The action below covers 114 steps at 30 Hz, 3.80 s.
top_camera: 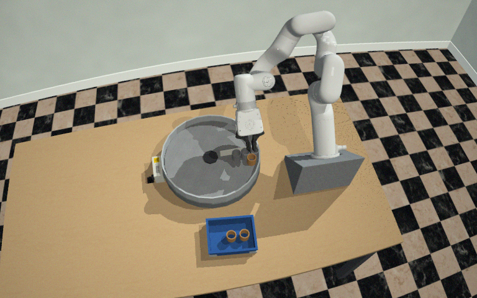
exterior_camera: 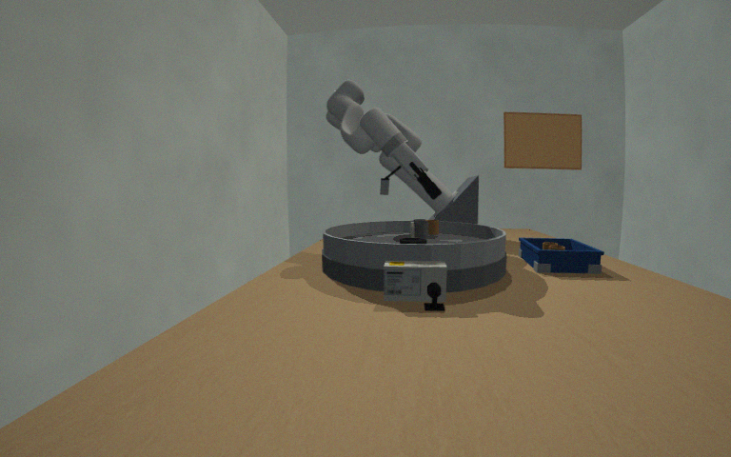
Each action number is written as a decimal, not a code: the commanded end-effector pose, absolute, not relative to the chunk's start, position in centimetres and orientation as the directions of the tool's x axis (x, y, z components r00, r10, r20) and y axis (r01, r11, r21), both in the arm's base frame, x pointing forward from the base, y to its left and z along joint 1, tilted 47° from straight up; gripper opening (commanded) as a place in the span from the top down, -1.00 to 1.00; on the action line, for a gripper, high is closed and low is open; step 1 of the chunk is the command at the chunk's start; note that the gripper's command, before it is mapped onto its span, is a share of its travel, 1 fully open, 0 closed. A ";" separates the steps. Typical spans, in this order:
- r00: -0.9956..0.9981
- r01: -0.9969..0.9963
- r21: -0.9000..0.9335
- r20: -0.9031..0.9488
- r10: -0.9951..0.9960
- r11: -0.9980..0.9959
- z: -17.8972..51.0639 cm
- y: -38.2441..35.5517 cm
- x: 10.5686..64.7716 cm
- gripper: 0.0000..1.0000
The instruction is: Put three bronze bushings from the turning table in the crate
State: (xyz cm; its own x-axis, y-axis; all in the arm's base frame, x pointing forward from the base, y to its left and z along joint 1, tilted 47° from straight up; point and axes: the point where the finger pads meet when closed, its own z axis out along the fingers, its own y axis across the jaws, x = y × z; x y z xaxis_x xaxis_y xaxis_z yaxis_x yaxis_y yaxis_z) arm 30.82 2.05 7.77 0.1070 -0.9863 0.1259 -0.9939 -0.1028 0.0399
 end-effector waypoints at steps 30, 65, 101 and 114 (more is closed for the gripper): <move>0.108 -0.994 0.037 0.126 -0.986 -0.104 7.8 2.1 30.9 0.79; 0.241 -0.961 0.165 0.108 -0.965 -0.221 6.7 1.2 31.2 0.79; 0.394 -0.881 0.315 0.072 -0.916 -0.354 5.3 0.0 31.9 0.79; 0.394 -0.881 0.315 0.072 -0.916 -0.354 5.3 0.0 31.8 0.79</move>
